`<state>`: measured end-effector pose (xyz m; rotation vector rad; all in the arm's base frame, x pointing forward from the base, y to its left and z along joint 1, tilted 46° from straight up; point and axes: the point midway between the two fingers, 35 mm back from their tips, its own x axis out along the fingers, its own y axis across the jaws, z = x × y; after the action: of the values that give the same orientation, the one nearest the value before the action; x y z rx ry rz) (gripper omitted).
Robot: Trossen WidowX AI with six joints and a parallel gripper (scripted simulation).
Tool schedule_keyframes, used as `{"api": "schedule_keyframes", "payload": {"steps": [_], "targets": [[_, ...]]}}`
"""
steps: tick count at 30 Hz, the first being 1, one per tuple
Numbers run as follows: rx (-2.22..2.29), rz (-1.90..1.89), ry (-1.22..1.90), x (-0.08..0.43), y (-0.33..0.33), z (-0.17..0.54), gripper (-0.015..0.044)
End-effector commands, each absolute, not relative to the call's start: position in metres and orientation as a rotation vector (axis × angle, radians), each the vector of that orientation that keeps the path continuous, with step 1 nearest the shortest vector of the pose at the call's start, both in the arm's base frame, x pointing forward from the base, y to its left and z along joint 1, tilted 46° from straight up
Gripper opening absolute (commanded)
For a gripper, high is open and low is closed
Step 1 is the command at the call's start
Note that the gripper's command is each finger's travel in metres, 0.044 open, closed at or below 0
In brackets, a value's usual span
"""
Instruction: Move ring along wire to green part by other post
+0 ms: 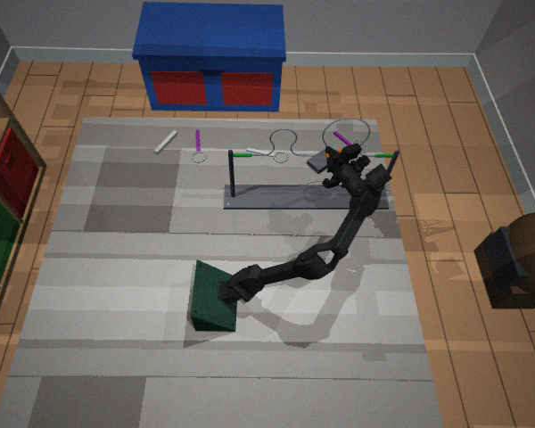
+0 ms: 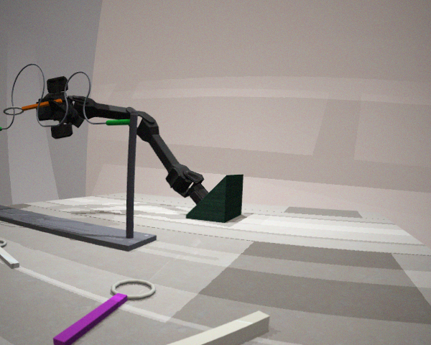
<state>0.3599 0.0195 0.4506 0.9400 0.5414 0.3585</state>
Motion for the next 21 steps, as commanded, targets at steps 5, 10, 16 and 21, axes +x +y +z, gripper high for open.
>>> {"api": "schedule_keyframes", "payload": {"steps": [5,10,16,21], "targets": [[1.081,0.346,0.477,0.366,0.035,0.469,-0.0150],[1.119,0.350,0.475,0.366,0.038,0.478,-0.0150],[1.119,0.348,0.477,0.365,0.040,0.483,-0.0150],[1.091,0.341,0.478,0.365,0.041,0.485,-0.0150]]}}
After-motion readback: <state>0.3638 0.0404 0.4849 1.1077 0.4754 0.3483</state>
